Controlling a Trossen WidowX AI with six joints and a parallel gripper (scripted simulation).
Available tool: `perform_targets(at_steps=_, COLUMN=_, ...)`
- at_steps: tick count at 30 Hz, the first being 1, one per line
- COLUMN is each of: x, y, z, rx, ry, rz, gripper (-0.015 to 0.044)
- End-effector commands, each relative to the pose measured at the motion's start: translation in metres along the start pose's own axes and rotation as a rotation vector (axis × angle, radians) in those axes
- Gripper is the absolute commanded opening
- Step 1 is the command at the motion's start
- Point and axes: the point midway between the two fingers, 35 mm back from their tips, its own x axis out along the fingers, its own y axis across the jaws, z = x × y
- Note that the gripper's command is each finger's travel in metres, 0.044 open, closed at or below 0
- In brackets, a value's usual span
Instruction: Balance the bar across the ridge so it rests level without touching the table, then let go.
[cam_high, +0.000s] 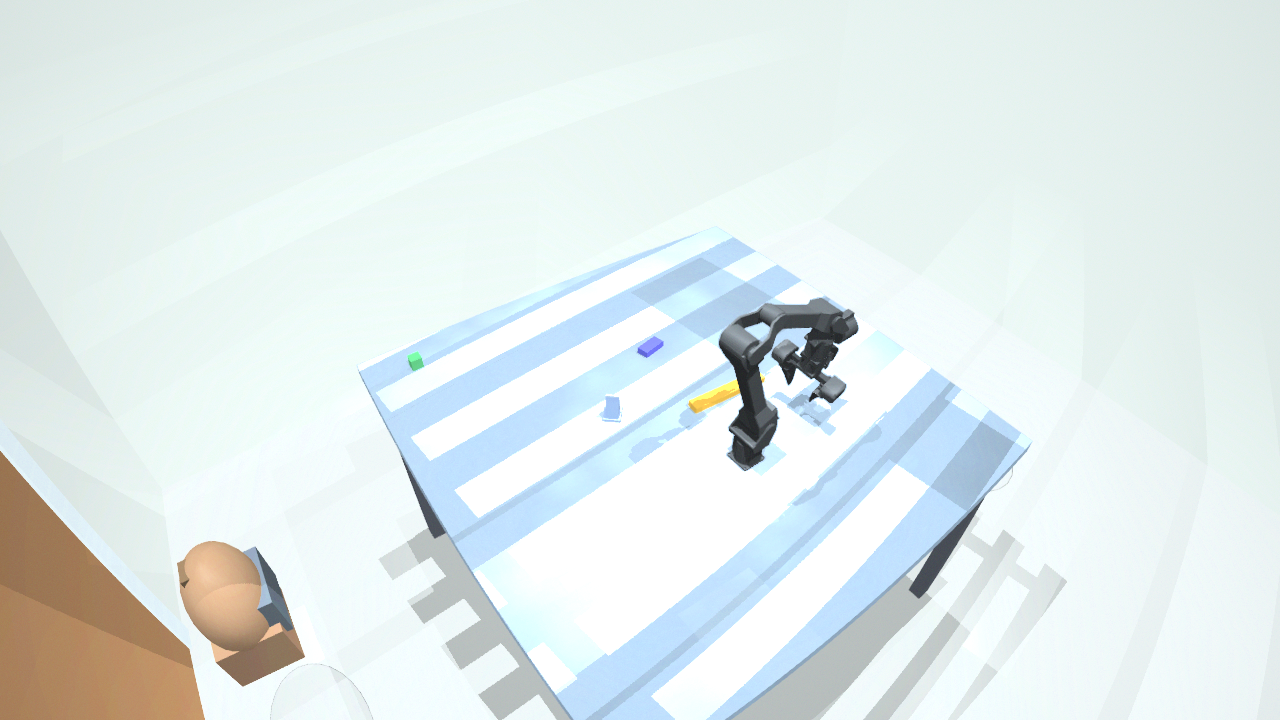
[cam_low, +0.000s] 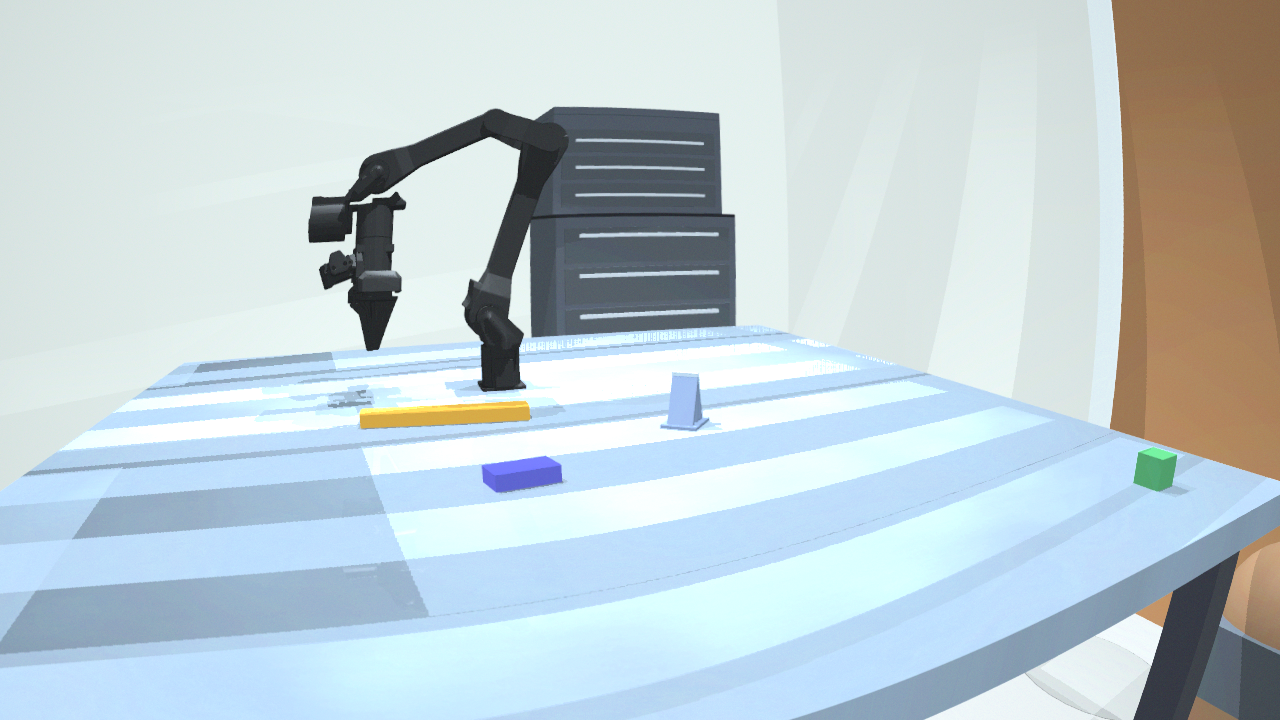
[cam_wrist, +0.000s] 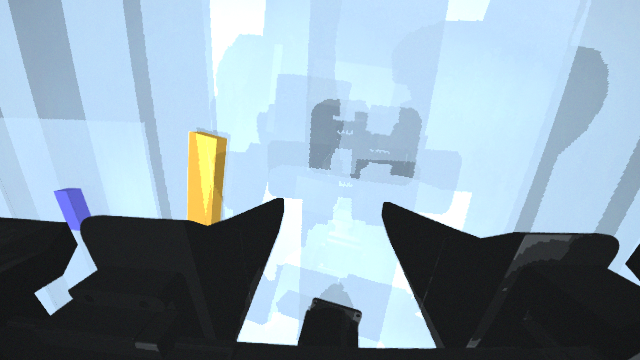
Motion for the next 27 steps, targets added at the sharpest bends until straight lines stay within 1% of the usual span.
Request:
perform_targets(at_steps=1, x=0.0, y=0.009, z=0.001, rx=-0.129, ry=0.009, rz=-0.007, gripper=0.0315)
perform_targets(at_steps=27, x=0.008, y=0.075, z=-0.011, rx=-1.078, ry=0.089, rz=-0.006, gripper=0.0315)
